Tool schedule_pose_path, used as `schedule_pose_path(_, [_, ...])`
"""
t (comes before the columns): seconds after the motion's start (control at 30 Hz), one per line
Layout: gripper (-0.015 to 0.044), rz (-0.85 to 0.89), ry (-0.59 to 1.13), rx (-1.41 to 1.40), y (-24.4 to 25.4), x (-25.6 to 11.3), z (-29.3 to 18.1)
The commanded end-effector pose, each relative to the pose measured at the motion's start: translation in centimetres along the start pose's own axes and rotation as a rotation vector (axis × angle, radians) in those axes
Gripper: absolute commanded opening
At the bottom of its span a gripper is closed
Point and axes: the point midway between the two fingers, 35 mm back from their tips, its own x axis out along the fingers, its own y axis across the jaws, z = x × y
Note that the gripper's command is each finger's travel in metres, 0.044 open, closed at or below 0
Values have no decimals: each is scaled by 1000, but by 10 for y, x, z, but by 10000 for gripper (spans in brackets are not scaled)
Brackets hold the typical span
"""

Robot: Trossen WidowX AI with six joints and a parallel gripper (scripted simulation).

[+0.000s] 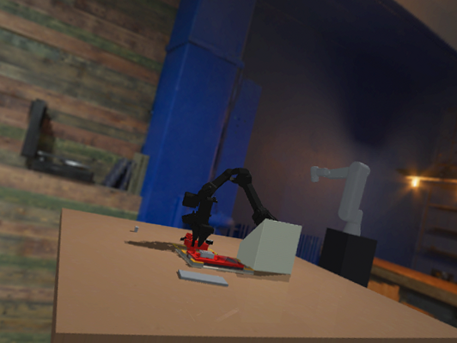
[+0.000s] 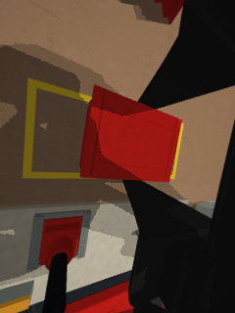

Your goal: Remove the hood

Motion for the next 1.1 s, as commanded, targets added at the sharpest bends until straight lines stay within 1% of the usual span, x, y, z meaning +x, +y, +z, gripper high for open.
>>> schedule_pose_path(0.0, [0,3,1,-7,1,2,0])
schedule_pose_path(0.4, [0,3,1,-7,1,8,0])
schedule_pose_path(0.93, [420,-2,0,0,0,6,0])
schedule_pose_path(0.97, [440,-2,0,0,0,3,0])
schedule_pose_path(1.07, [440,2,0,0,1,-19,2])
